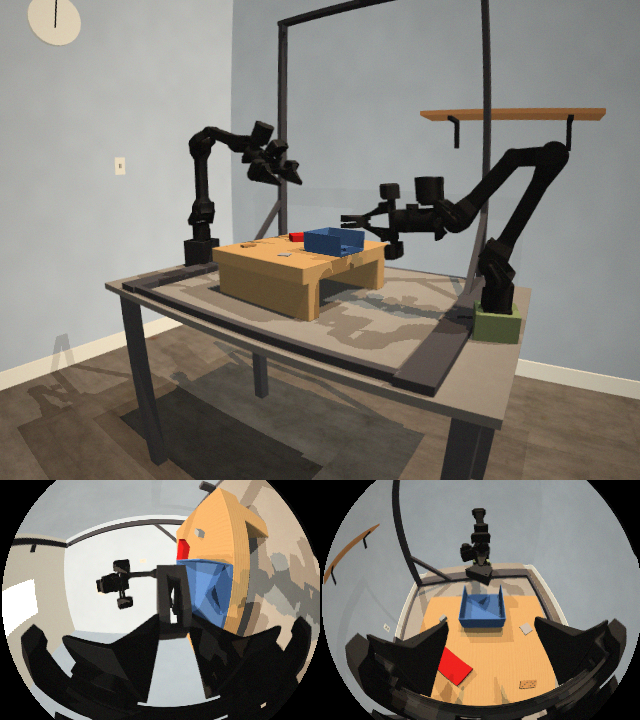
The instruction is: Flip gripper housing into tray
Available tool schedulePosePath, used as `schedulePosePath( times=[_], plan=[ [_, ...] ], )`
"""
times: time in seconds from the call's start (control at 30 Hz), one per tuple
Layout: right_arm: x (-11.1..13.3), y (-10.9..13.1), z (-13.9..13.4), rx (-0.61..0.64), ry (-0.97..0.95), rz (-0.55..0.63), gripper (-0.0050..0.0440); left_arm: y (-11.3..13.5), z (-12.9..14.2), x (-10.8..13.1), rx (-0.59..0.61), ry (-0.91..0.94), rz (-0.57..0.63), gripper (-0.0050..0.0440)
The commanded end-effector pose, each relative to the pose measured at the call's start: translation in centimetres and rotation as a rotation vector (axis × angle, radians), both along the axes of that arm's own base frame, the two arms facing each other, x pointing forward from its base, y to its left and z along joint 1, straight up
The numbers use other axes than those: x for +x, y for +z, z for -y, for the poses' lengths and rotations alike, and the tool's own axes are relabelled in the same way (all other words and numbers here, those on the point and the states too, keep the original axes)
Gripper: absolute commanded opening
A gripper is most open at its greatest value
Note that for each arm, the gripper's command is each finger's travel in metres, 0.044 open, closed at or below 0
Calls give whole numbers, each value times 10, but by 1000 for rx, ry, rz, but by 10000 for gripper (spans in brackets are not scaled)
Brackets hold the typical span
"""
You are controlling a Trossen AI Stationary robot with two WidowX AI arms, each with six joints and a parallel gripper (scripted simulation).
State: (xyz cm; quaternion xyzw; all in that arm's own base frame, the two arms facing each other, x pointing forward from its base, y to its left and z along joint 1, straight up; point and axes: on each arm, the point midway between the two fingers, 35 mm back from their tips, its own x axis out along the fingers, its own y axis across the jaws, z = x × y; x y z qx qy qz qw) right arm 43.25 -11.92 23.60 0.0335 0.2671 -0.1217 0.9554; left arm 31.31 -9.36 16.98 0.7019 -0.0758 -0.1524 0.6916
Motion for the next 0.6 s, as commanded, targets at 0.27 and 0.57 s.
schedulePosePath(
  times=[0.27,0.57],
  plan=[
    [1,10,0,-6,6,23,440,7,-3,-11,-4,-4,22,118],
    [1,10,0,-6,6,23,440,7,-5,-17,-4,-4,21,118]
  ],
)
